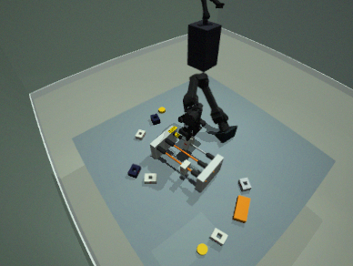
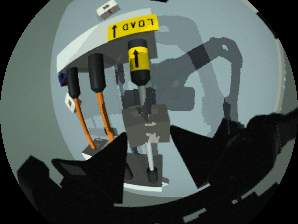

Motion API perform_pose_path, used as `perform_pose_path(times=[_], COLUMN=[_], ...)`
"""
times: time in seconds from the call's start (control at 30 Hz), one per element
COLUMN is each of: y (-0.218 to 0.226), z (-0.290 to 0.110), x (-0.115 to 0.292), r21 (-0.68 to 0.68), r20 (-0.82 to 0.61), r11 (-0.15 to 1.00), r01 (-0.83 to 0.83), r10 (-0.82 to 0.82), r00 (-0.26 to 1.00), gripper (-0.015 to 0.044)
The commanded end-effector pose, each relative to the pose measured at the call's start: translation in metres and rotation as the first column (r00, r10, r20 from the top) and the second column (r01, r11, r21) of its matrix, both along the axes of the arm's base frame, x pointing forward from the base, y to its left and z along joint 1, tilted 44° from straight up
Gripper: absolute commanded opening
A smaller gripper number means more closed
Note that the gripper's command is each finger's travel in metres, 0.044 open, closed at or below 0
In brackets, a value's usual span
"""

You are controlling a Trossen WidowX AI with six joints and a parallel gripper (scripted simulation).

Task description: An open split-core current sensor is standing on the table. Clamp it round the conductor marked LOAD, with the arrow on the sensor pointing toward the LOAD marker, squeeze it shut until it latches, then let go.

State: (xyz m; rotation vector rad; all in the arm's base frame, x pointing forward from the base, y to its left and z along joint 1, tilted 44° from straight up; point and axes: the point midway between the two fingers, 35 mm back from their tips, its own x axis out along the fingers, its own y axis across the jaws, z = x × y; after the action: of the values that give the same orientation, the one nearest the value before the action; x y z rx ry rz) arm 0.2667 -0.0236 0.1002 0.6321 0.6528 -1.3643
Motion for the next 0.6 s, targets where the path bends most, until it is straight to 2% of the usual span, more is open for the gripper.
perform_pose_path(times=[0.0,0.3,0.57], y=[0.0009,0.0008,-0.0008], z=[0.0002,0.0001,-0.0011], x=[0.0001,0.0006,0.0078], r21=[0.001,0.001,-0.009], r20=[0.002,-0.004,-0.084], r11=[1.0,1.0,0.997], r01=[0.0,0.005,0.076], r10=[0.0,-0.005,-0.076], r00=[1.0,1.0,0.994], gripper=[0.0,0.0,0.0])
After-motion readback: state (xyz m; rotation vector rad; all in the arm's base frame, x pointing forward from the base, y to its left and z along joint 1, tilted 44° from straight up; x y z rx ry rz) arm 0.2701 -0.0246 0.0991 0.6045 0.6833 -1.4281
